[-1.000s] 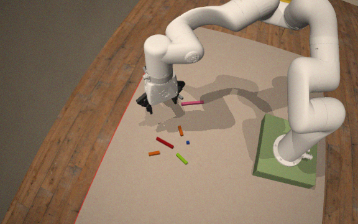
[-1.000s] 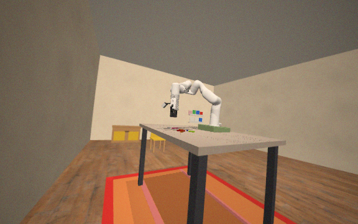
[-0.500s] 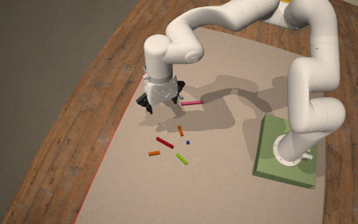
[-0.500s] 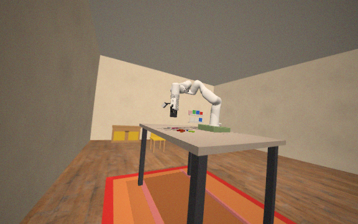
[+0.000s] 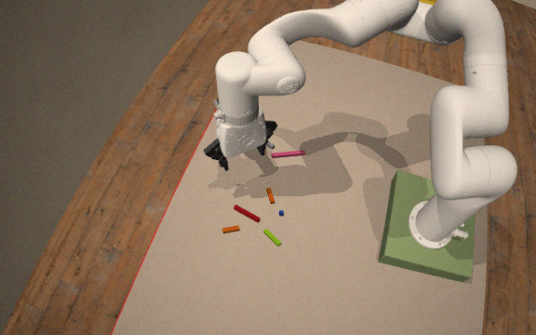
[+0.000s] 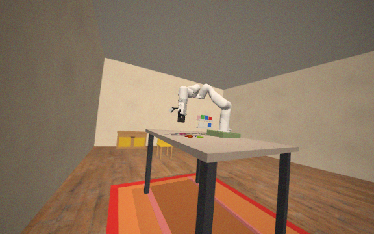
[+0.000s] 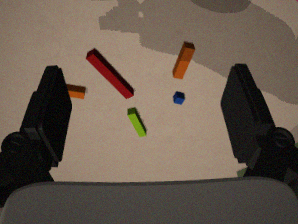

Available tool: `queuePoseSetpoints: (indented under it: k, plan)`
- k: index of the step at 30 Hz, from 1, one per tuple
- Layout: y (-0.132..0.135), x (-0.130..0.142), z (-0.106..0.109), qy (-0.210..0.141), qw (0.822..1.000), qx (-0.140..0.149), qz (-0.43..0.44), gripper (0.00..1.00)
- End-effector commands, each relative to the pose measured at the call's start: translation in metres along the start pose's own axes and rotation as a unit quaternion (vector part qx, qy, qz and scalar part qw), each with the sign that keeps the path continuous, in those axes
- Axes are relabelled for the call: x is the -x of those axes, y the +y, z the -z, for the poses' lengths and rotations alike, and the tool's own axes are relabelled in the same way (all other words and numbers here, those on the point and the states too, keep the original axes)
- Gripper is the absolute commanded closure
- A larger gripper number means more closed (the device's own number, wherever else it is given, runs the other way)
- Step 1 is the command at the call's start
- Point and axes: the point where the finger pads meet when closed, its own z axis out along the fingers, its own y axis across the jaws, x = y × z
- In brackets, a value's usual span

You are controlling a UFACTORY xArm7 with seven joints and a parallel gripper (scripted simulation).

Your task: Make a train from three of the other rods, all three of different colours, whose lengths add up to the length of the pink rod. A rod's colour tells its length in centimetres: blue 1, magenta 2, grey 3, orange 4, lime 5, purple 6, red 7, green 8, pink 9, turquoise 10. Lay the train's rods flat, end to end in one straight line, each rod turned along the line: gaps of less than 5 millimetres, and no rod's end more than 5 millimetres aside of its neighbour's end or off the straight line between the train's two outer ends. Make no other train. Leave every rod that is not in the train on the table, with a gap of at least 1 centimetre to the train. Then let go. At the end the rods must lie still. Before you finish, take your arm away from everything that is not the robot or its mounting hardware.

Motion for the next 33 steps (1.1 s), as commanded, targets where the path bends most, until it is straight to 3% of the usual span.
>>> queuePoseSetpoints:
  k: [1,24,33]
  plan:
    - [-0.001,-0.001,0.002,0.001,1.000,-0.001,0.000,0.00]
    - [-0.001,-0.001,0.002,0.001,1.000,-0.002,-0.004,0.00]
    - [0.019,0.001,0.001,0.000,0.992,-0.005,-0.130,0.00]
